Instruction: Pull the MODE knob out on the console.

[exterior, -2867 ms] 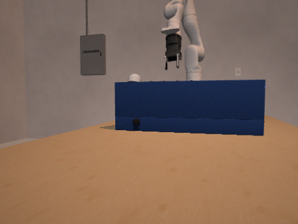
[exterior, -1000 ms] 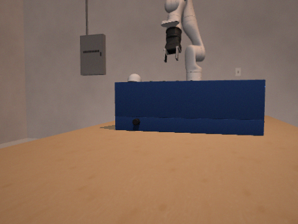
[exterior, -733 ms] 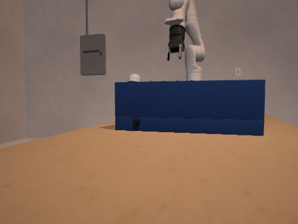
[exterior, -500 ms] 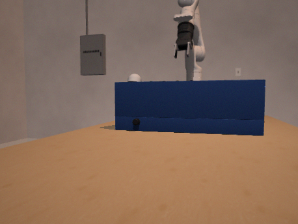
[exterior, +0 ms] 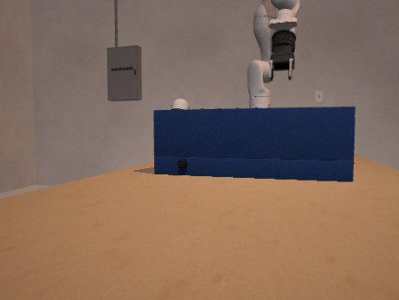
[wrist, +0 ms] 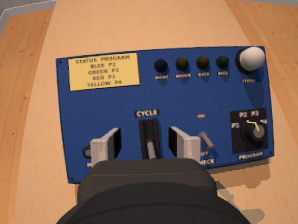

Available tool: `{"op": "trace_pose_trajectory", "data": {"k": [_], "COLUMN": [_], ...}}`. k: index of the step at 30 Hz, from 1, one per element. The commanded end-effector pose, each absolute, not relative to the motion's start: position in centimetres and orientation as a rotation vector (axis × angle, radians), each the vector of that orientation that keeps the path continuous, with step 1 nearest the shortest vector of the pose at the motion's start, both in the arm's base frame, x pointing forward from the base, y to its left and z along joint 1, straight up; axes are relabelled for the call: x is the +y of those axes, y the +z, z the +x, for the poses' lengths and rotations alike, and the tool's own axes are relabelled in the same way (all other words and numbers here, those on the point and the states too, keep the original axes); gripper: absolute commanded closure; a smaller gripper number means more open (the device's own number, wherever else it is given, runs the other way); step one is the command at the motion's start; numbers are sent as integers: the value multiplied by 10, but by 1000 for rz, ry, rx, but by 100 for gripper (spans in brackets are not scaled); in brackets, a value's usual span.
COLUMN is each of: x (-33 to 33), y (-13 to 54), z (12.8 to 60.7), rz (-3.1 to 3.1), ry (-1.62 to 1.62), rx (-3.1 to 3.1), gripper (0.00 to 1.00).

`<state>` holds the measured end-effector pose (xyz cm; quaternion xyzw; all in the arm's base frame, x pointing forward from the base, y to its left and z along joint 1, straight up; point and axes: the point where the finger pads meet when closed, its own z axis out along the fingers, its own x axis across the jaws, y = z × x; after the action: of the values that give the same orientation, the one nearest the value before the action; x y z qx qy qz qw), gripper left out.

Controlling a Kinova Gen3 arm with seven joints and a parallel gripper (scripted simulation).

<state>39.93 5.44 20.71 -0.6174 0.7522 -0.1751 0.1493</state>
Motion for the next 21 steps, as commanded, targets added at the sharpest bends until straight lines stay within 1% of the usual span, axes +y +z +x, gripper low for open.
{"op": "trace_pose_trajectory", "data": {"k": [1, 6, 8, 15, 21], "x": [84, 124, 124, 154, 160], "y": [190, 176, 176, 163, 161], "z": [398, 397, 397, 392, 391], "rz": [-1841, -1859, -1859, -1873, -1876], "ry": [-500, -482, -482, -462, -457], "rx": [2138, 2115, 2115, 2100, 2097], "gripper": [0, 0, 0, 0, 0]}}
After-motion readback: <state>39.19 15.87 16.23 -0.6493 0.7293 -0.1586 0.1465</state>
